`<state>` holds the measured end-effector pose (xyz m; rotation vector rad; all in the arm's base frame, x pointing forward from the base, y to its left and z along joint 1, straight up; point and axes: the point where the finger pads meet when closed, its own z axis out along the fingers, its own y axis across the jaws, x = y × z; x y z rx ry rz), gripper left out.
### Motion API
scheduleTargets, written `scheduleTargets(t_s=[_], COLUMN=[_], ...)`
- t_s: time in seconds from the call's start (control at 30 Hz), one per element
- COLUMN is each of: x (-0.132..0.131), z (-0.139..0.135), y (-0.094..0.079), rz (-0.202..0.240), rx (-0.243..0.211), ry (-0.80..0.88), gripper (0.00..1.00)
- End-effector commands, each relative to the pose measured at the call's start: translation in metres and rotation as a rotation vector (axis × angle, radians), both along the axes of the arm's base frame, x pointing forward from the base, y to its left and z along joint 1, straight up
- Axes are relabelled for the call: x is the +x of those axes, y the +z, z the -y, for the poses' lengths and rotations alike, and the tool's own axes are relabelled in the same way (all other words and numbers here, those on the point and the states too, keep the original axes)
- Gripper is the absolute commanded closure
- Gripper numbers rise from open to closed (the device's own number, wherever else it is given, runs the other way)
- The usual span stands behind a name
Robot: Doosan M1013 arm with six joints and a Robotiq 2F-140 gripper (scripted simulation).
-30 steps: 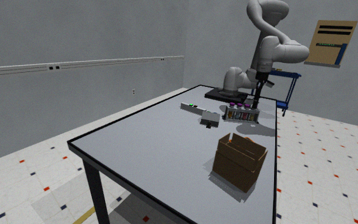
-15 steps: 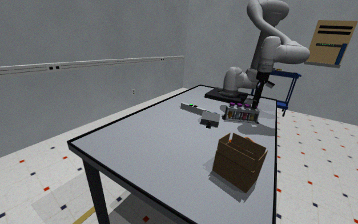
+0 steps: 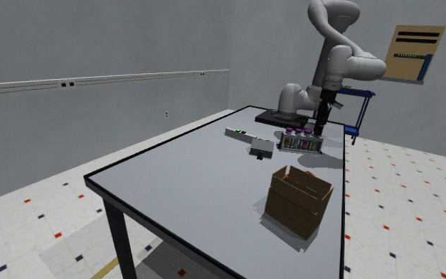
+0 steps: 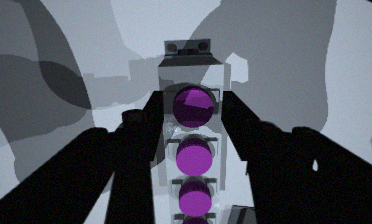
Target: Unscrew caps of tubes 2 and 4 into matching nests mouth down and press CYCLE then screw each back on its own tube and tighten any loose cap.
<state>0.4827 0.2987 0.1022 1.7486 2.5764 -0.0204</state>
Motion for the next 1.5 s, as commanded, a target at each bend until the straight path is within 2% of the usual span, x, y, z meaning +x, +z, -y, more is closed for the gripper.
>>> scheduleTargets(t_s=[0.0, 0.2, 0.43, 0.47, 0.93, 1.33, 1.4, 1.47], x=[0.0003, 0.0003, 0.0004, 0.0004, 0.0004, 0.0004, 0.0004, 0.0004], z=[-0.0002, -0.0002, -0.0002, -0.0002, -0.0002, -0.0002, -0.0002, -0.0002], y=[0.0007, 0.0007, 0.0007, 0.0007, 0.0008, 0.0007, 0.0007, 0.0006], rz=[-0.017, -0.022, -0.022, -0.022, -0.022, -0.014, -0.014, -0.013], rx=[0.02, 0.019, 0.019, 0.019, 0.019, 0.025, 0.025, 0.026], ry=[0.278, 0.564, 0.564, 0.564, 0.564, -0.036, -0.036, -0.136], gripper=[0.59, 0.59, 0.59, 0.7, 0.7, 0.7, 0.7, 0.7])
